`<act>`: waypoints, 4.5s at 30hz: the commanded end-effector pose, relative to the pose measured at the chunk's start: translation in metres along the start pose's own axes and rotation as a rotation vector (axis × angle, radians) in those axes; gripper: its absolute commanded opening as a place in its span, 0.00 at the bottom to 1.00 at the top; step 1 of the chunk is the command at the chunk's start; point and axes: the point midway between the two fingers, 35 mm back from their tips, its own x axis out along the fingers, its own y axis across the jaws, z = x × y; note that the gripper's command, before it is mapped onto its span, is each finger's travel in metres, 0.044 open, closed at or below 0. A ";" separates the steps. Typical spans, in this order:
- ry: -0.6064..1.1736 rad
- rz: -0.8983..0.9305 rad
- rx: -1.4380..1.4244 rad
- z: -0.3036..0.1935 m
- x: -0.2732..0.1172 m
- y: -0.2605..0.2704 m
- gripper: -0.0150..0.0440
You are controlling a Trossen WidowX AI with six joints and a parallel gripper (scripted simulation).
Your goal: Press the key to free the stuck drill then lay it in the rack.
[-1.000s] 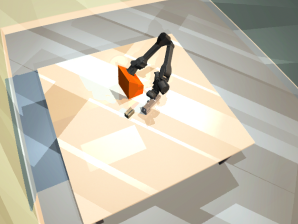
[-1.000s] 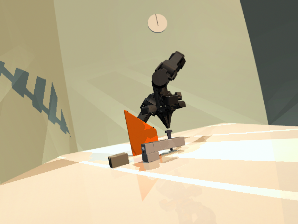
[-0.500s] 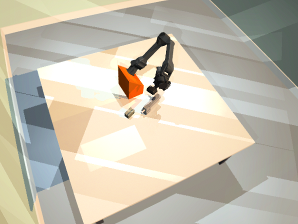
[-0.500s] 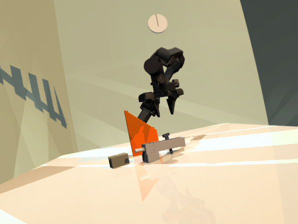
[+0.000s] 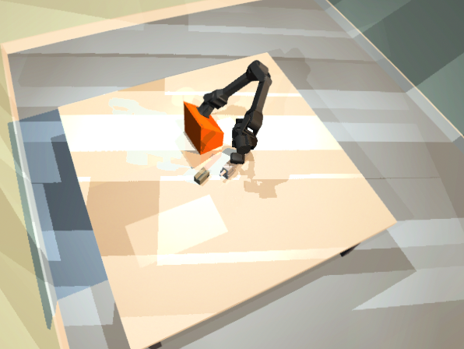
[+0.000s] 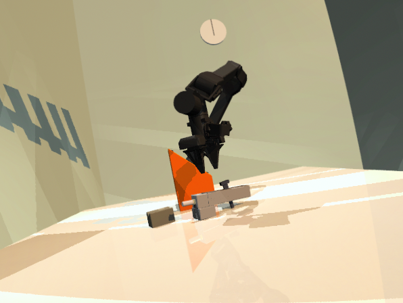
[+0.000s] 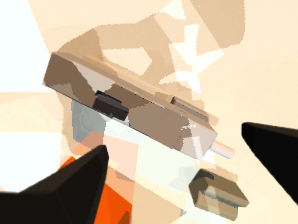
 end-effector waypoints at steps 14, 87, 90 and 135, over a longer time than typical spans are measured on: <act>0.019 -0.008 -0.949 -0.069 0.053 -0.074 1.00; 0.023 -0.006 -0.956 -0.062 0.103 -0.065 0.29; 0.023 -0.006 -0.956 -0.062 0.103 -0.065 0.25; 0.012 -0.004 -0.946 -0.085 0.099 -0.098 0.43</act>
